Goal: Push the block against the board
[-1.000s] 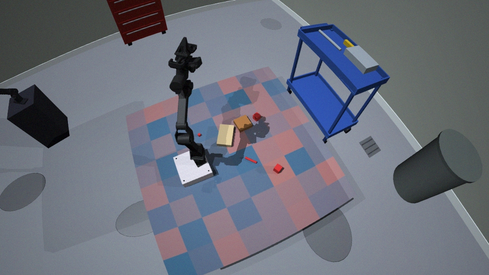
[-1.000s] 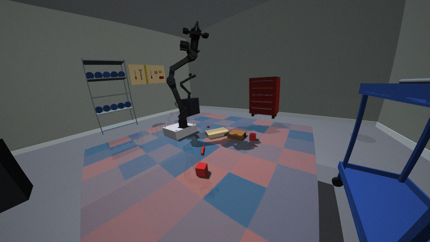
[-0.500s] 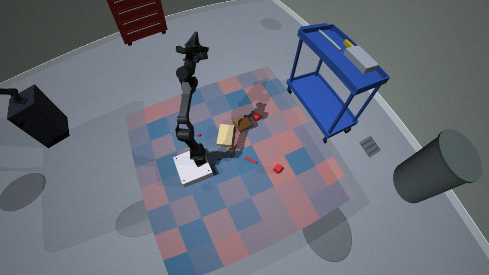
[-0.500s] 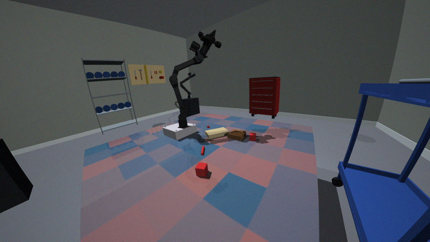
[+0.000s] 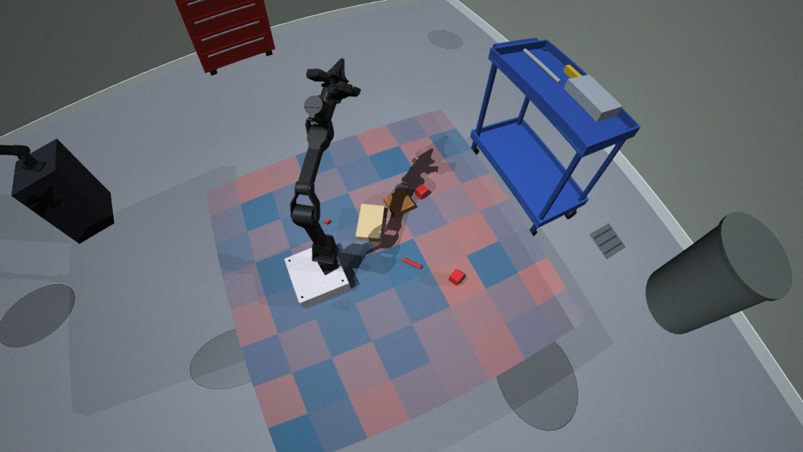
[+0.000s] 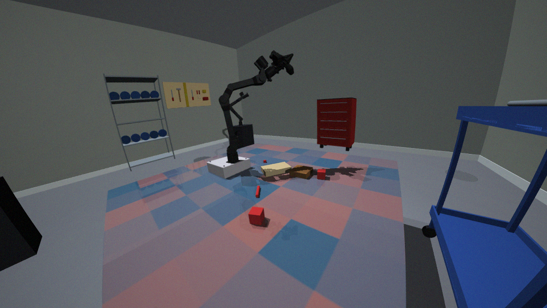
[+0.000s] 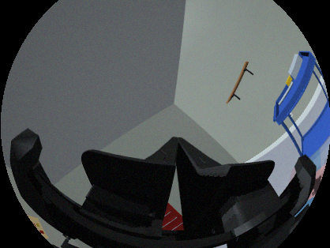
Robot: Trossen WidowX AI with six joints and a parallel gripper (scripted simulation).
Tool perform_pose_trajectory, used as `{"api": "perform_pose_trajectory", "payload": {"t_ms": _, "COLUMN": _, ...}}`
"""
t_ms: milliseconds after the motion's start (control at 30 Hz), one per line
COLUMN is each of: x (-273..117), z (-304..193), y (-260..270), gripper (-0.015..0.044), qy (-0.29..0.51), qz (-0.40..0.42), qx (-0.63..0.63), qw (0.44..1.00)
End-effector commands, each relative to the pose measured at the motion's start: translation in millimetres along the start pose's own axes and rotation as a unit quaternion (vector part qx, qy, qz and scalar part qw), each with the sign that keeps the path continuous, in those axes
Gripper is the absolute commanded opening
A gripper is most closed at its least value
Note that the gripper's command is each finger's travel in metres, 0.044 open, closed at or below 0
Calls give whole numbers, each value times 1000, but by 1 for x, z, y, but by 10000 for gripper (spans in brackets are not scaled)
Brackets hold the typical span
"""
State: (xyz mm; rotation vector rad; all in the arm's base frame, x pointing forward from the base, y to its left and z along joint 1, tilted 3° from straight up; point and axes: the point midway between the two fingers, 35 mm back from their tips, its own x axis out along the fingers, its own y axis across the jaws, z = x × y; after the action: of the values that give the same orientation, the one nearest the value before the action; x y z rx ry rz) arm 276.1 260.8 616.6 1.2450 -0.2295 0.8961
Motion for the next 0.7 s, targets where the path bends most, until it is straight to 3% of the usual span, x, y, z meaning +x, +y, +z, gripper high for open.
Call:
{"api": "perform_pose_trajectory", "payload": {"t_ms": 0, "x": 4, "z": -16, "y": -34, "gripper": 0, "qy": 26, "qz": -41, "qx": -39, "qw": 998}}
{"api": "perform_pose_trajectory", "payload": {"t_ms": 667, "x": -20, "z": -72, "y": -192, "gripper": 0, "qy": 185, "qz": -226, "qx": -233, "qw": 928}}
